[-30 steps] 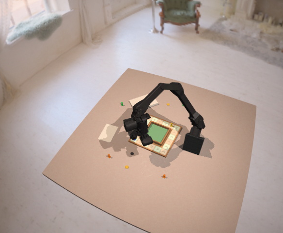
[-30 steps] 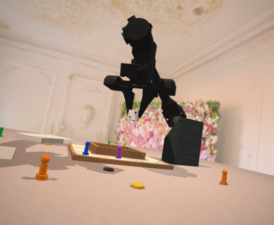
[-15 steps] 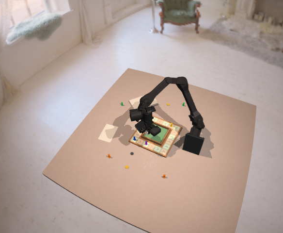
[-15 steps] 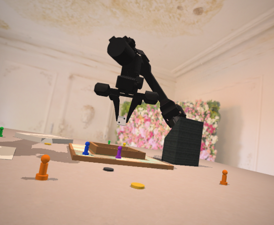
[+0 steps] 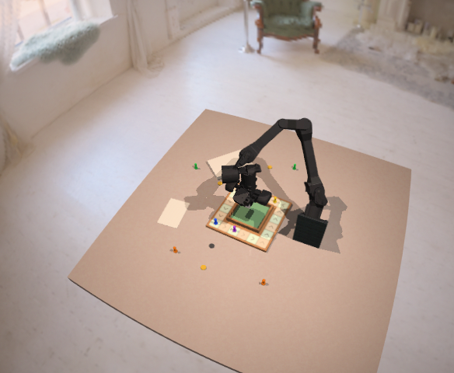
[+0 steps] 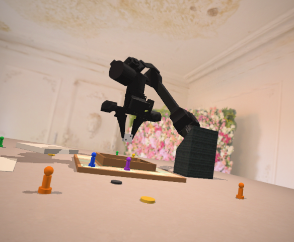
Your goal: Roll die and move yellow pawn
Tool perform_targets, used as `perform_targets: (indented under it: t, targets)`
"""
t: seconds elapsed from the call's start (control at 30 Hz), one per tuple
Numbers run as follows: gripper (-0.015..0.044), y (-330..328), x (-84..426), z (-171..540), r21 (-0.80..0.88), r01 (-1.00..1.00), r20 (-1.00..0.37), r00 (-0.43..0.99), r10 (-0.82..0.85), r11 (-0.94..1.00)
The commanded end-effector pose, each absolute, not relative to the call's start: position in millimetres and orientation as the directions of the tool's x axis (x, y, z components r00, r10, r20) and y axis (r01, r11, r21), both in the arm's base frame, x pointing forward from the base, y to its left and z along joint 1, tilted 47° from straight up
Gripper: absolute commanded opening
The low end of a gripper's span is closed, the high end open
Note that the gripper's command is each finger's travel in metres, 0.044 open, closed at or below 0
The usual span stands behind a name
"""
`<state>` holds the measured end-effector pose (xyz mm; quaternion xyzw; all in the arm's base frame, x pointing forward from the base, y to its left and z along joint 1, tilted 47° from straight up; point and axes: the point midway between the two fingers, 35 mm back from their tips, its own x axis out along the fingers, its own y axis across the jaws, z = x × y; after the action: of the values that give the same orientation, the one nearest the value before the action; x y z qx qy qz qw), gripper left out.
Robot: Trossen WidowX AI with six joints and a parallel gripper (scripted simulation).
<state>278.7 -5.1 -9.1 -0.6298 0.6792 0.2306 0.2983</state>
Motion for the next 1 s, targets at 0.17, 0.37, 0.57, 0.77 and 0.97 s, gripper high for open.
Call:
perform_targets:
  t: [0.17,0.37,0.57,0.77,0.97]
  targets:
    - [0.0,-17.4,272.0,-2.2,-0.012,-0.999,-0.696,-0.027,-0.718,0.05]
    - [0.0,-20.8,265.9,-9.3,0.043,-0.995,-0.803,-0.089,-0.589,0.093]
    - [0.0,-22.4,261.7,-14.8,0.08,-0.991,-0.9,-0.118,-0.419,0.107]
    - [0.0,-22.7,260.3,-16.7,0.08,-0.992,-0.967,-0.1,-0.236,0.094]
    - [0.0,-23.5,259.1,-18.2,0.035,-0.997,-0.998,-0.038,-0.055,0.066]
